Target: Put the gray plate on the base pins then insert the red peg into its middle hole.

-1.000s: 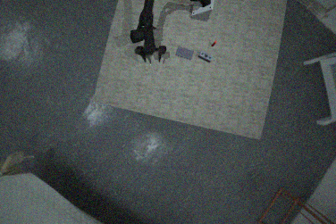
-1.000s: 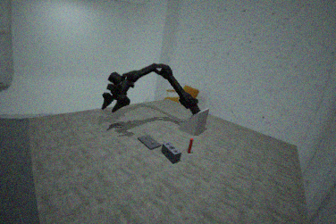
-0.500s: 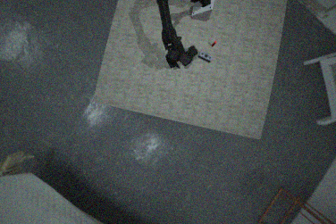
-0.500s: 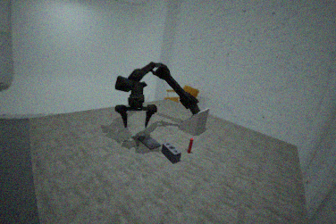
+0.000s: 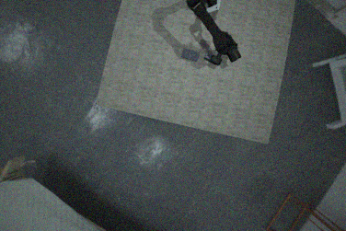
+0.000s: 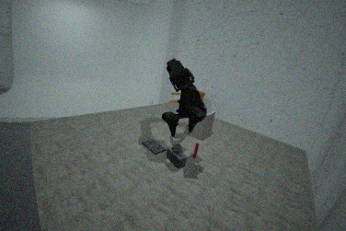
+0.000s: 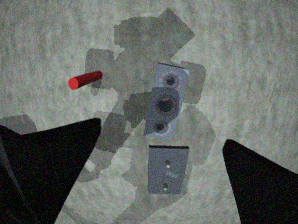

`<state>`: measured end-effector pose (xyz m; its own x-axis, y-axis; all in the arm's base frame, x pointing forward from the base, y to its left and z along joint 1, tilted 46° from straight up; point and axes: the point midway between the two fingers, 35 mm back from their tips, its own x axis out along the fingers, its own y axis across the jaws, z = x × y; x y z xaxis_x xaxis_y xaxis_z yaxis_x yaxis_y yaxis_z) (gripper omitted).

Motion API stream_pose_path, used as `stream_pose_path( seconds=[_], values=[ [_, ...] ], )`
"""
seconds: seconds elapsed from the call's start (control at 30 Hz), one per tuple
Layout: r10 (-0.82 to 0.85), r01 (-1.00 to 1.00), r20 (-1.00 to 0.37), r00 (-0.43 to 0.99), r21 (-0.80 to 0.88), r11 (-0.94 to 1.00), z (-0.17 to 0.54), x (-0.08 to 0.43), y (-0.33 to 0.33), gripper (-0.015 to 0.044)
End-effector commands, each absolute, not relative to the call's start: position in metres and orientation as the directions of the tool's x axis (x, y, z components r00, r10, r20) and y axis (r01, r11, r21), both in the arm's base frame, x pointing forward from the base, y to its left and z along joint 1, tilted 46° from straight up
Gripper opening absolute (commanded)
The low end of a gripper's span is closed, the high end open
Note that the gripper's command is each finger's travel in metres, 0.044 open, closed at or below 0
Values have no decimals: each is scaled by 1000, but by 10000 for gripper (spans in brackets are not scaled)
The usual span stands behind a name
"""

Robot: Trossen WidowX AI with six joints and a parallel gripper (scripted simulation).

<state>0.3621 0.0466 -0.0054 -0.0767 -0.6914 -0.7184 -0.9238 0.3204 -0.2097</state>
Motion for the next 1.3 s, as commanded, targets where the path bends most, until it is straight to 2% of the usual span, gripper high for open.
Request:
stream_pose_path(
  seconds=[0.0, 0.2, 1.27],
  values=[
    [-702, -917, -709, -71, -230, 325, 1, 366, 42, 440],
    [-704, -917, -707, -71, -231, 325, -43, 362, -2, 440],
    [-705, -917, -706, -71, -232, 324, -83, 356, -40, 440]
  ],
)
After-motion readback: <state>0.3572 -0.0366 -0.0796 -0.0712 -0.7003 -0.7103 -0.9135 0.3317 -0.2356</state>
